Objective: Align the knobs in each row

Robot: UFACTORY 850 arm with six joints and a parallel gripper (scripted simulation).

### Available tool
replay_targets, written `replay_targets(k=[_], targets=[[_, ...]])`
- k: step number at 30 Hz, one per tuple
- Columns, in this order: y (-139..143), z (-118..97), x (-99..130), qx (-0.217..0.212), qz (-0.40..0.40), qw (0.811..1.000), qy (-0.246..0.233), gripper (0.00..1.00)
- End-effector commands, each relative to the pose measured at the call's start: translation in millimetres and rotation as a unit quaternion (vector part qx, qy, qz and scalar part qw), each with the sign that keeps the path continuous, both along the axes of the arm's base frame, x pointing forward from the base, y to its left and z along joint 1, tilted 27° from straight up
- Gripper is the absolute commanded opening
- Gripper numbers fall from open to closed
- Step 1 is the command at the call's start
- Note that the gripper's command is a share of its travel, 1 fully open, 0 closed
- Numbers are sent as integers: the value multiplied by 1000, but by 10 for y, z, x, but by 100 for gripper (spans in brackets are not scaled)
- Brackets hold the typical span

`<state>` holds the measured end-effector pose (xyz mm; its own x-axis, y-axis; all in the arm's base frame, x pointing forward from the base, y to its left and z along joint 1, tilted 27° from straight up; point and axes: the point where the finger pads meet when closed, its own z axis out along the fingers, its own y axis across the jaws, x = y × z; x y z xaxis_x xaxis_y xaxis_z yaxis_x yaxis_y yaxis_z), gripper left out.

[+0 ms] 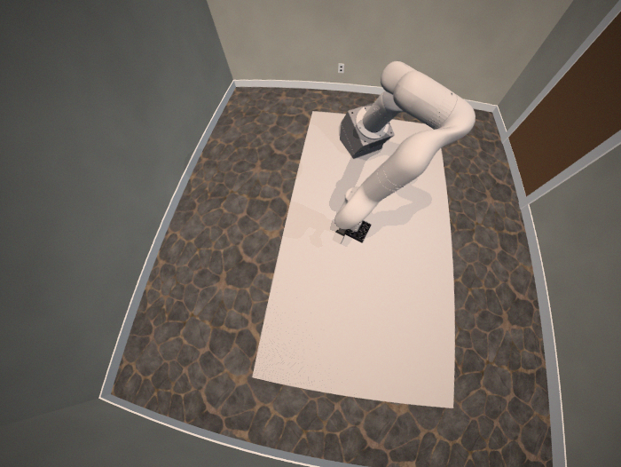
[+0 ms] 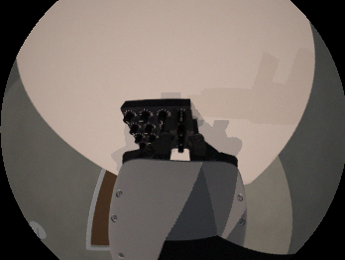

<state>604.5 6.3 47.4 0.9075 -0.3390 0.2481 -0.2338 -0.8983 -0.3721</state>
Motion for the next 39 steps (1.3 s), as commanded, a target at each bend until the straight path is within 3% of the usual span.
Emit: replay_targets(k=[1, 19, 39], targets=[[-3, 7, 6, 0, 0, 1000, -1, 8], [-3, 7, 6, -9, 22, 1000, -8, 8], [-3, 7, 6, -52, 133, 989, -42, 8]])
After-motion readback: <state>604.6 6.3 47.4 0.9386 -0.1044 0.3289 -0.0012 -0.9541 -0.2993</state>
